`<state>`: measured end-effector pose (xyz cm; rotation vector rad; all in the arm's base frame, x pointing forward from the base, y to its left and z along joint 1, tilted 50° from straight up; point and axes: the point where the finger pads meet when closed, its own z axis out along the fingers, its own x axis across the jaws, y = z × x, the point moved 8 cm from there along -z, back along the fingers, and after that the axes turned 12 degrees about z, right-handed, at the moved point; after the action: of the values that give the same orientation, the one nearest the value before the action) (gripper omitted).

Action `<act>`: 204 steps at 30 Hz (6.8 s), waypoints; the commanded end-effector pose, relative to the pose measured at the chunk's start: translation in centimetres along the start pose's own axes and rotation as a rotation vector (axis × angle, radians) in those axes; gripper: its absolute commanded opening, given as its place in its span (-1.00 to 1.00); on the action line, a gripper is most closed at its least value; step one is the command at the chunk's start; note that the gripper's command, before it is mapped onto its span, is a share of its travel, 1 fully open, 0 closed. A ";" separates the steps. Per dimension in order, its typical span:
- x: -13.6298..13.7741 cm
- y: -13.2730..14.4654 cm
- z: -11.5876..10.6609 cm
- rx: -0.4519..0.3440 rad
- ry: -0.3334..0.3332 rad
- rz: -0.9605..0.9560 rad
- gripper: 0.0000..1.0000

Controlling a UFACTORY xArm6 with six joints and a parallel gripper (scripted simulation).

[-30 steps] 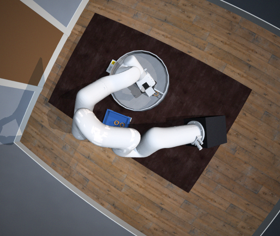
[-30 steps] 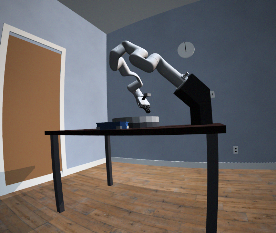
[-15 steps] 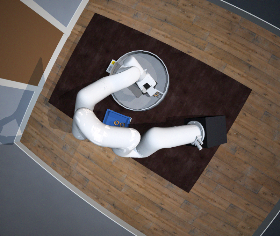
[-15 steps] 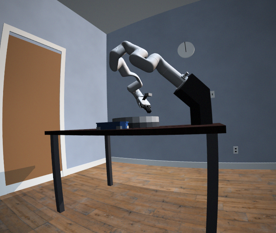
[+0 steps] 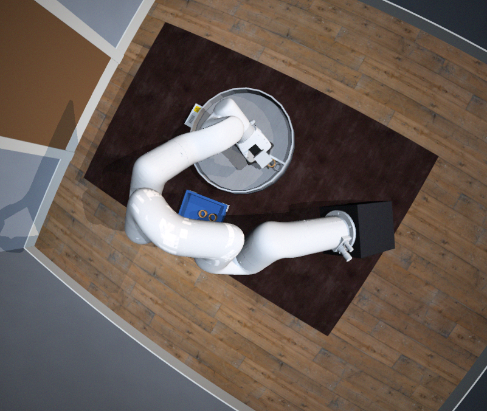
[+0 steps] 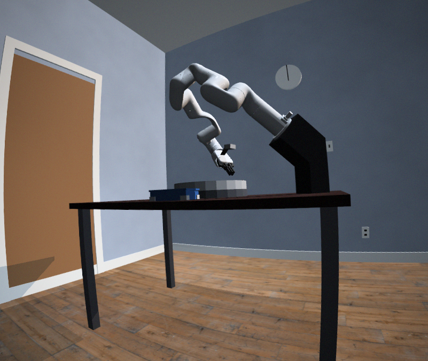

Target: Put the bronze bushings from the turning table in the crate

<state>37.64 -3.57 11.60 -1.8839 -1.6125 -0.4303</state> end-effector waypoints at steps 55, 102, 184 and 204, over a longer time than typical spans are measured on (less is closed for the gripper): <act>0.6 2.7 3.2 -0.002 0.000 0.000 -0.80; 0.6 2.9 3.4 -0.002 0.000 0.000 -1.00; 15.2 -2.7 -3.3 -0.002 0.000 0.000 -1.00; 31.3 -4.1 -4.9 -0.002 0.000 0.000 -1.00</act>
<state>40.11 15.22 32.79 -1.8828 -1.6097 -0.4317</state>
